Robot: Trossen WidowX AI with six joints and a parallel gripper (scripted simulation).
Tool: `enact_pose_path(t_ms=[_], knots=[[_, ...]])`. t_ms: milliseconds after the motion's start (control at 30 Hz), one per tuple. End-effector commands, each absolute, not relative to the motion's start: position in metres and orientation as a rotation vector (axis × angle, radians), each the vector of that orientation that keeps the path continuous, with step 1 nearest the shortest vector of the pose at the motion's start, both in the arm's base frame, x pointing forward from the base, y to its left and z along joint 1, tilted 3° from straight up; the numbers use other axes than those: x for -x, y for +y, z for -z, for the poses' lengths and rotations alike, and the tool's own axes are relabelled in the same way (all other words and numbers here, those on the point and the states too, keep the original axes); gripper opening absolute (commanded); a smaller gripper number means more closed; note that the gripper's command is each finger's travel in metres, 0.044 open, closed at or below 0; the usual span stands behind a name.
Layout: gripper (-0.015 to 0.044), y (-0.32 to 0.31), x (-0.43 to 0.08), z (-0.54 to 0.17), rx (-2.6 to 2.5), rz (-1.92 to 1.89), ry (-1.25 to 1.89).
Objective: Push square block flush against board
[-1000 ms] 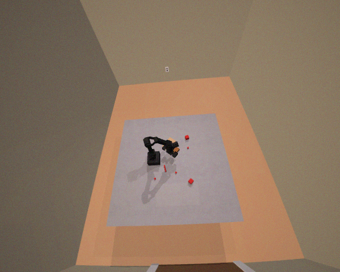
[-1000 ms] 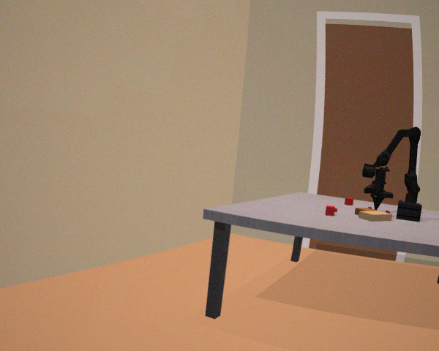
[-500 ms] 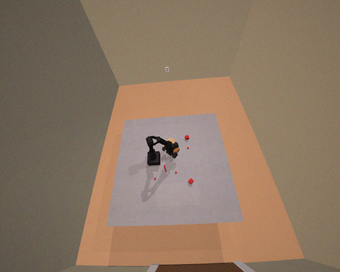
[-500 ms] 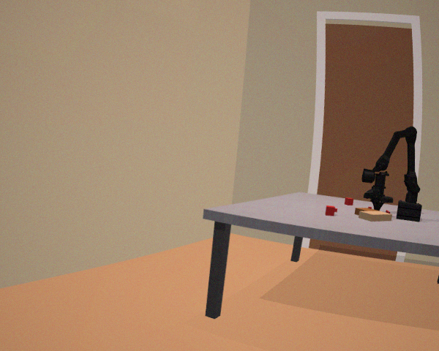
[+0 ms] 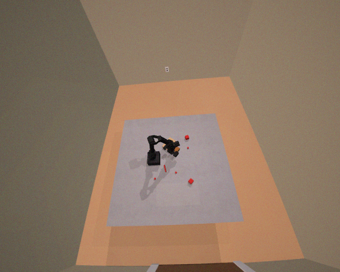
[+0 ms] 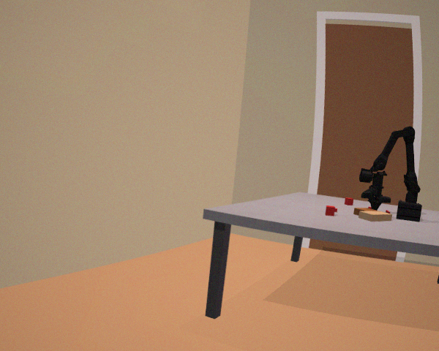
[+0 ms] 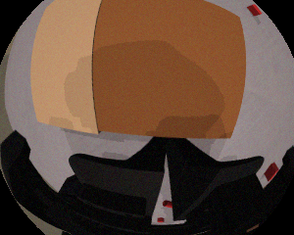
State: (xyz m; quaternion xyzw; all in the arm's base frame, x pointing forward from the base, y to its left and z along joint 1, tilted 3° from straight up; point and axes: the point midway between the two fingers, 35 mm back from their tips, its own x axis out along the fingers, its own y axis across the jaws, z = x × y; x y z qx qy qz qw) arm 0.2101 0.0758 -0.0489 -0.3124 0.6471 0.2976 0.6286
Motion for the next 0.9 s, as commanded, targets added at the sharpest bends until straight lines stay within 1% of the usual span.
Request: enact_pose_path(t_ms=[0, 867], knots=[[0.0000, 0.074, -0.210, 0.049, 0.711, -0.680, 1.479], [0.0000, 0.042, -0.183, 0.048, 0.712, -0.679, 1.482]])
